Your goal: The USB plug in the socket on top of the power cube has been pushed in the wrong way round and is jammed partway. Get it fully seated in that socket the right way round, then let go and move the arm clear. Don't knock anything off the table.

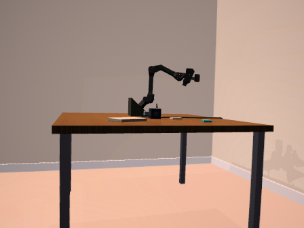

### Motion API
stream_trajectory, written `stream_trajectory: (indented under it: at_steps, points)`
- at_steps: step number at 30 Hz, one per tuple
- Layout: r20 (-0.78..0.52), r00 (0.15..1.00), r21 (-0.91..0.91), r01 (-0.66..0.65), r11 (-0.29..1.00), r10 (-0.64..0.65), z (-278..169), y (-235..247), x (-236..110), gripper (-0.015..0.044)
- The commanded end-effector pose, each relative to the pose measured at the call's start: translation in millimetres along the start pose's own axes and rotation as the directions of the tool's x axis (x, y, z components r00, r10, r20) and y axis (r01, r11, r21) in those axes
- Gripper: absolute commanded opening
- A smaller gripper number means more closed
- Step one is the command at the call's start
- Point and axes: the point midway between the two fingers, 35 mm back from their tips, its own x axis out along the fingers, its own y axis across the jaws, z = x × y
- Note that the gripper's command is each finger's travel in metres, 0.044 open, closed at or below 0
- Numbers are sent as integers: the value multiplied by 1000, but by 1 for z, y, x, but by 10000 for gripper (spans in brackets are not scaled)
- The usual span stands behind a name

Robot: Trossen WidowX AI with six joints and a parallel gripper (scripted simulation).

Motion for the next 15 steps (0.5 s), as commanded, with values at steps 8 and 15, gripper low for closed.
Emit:
stream_trajectory:
  at_steps: [8, 15]
  points:
    - [-126, 991, -776, -125, 618, 43, -75, 17, 59, 440]
    - [-273, 959, -925, -239, 294, -80, -123, -18, 104, 440]
